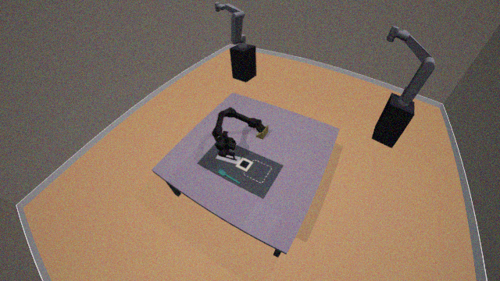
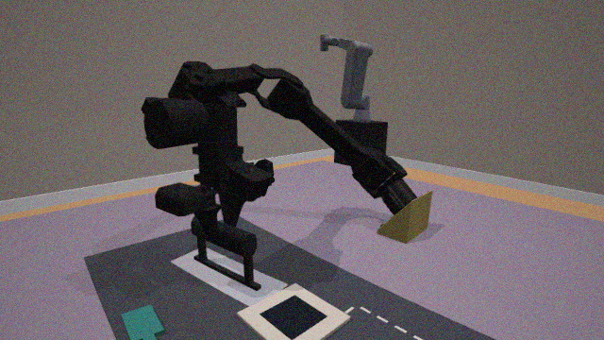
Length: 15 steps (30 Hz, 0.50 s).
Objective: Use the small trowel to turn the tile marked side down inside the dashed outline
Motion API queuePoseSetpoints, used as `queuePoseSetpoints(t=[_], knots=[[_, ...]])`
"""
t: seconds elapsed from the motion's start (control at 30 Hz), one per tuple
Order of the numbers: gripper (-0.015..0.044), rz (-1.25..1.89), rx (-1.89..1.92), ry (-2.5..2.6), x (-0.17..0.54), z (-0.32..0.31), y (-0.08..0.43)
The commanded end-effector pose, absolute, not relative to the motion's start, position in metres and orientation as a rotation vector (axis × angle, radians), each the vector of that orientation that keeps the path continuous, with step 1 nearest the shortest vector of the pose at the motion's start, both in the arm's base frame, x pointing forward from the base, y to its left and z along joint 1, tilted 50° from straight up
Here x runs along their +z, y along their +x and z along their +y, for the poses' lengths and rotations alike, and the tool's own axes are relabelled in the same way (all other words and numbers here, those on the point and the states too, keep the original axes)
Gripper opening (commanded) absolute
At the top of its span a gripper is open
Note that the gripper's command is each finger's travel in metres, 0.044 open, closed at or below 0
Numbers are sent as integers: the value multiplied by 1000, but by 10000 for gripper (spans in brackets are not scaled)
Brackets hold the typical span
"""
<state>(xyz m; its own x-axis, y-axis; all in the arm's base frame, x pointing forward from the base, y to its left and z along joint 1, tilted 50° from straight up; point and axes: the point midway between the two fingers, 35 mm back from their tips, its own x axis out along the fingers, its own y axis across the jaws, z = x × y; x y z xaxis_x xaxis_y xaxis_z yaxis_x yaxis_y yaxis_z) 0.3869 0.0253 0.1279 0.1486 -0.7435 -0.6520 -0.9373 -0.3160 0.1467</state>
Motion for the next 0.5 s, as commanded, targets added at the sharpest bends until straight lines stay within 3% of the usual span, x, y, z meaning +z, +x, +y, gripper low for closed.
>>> queuePoseSetpoints(t=[0.0,0.2,0.37,0.47], knots=[[130,1611,1055,-2211,128,25,386],[130,1610,1060,-2214,128,25,386],[261,1610,1060,-2214,128,25,386],[270,1610,1060,-2214,128,25,386]])
